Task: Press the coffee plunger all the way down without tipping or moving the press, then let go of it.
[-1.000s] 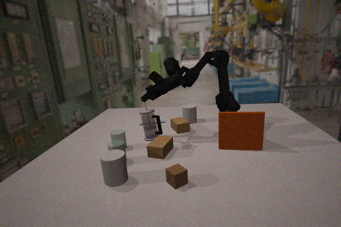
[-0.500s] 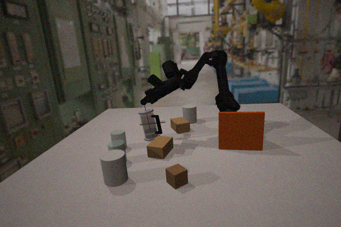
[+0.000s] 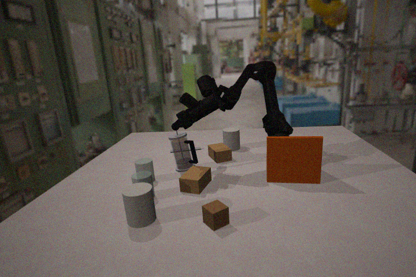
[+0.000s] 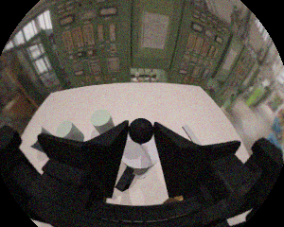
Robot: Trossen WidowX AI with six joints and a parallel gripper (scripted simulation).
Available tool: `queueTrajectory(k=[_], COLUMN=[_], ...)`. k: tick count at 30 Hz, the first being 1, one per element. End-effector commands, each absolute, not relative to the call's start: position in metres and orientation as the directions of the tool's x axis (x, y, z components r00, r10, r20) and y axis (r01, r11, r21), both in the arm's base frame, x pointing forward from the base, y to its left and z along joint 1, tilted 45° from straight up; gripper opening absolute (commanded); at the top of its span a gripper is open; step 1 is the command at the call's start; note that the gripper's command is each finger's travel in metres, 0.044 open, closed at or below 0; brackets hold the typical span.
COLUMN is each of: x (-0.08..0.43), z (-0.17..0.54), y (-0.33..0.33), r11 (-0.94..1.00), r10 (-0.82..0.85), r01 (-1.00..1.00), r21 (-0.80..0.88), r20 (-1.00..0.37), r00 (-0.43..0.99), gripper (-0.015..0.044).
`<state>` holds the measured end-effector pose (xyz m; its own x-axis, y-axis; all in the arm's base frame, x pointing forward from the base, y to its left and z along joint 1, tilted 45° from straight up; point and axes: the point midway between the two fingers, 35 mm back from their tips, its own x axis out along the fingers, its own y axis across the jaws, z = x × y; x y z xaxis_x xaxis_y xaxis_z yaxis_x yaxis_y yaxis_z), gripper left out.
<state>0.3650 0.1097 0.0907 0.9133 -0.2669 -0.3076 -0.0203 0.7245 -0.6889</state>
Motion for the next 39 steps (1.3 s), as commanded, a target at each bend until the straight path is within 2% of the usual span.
queueTrajectory(k=[1, 34, 39], x=[0.365, 0.3653, 0.3653], z=[0.084, 0.0868, 0.0868], y=[0.1033, 0.1087, 0.1087], r11=[0.709, 0.716, 0.716], r10=[-0.294, -0.279, -0.279], r01=[-0.018, -0.02, -0.02], r21=[-0.705, -0.697, -0.697], r20=[-0.319, -0.312, -0.312], r00=[0.901, 0.908, 0.908], gripper=[0.0119, 0.0119, 0.0251])
